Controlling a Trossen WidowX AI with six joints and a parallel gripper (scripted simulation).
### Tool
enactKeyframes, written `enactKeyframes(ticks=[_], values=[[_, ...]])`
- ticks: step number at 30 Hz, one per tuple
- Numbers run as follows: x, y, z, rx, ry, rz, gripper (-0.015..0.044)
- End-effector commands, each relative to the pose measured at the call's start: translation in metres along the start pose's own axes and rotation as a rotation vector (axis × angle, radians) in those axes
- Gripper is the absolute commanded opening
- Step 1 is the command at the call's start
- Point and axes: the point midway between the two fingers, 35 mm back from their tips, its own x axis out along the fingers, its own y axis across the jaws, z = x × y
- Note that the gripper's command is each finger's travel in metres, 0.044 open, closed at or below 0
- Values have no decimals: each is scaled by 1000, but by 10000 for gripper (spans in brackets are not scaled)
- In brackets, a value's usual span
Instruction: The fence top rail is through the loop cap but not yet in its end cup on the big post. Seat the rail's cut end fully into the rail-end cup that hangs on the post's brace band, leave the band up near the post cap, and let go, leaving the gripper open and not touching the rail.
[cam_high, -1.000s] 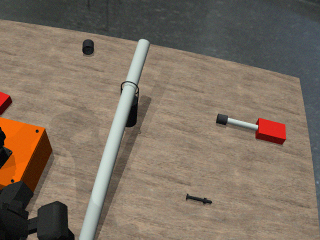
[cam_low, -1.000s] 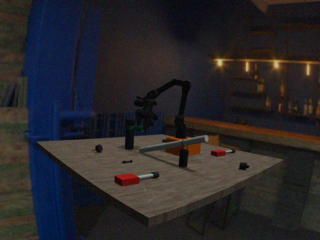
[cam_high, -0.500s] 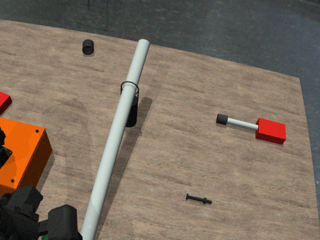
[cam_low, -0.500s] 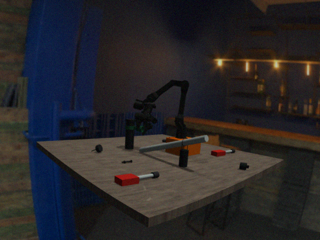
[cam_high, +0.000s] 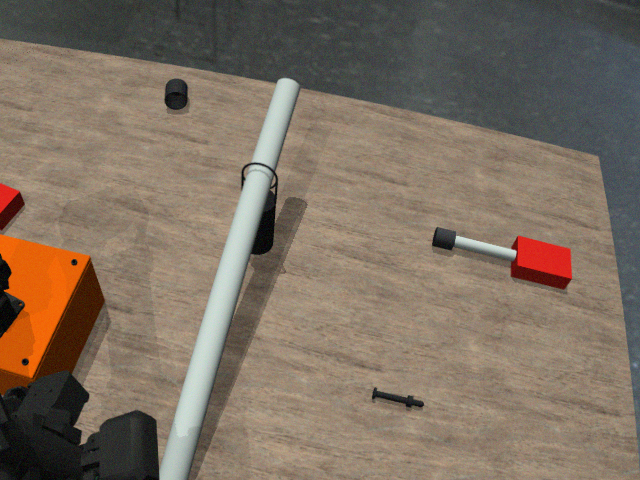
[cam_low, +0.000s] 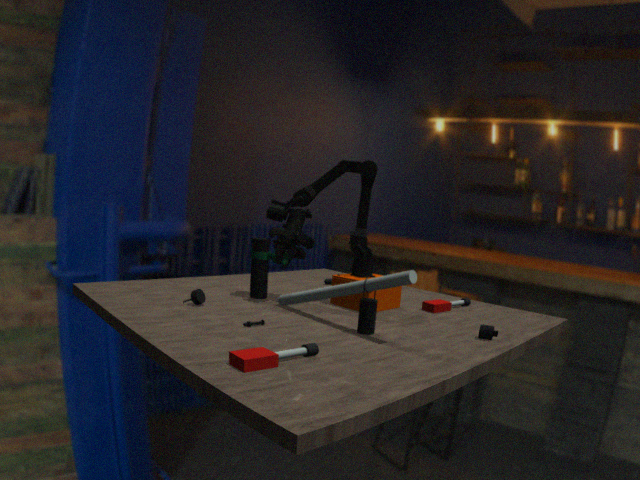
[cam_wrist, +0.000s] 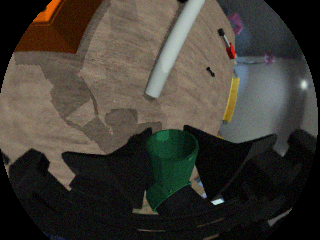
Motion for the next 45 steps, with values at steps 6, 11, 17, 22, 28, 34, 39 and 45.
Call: enactKeyframes(ticks=[6, 11, 17, 22, 28, 34, 39, 45], values=[[1, -1, 0, 18, 9, -1, 0], [3, -5, -1, 52, 28, -2, 0], [5, -9, -1, 98, 54, -2, 0], [7, -11, -1, 121, 67, -2, 0], [9, -15, -2, 160, 89, -3, 0], [11, -19, -3, 201, 112, -3, 0], [13, -22, -4, 242, 135, -4, 0], [15, -26, -5, 282, 158, -4, 0]])
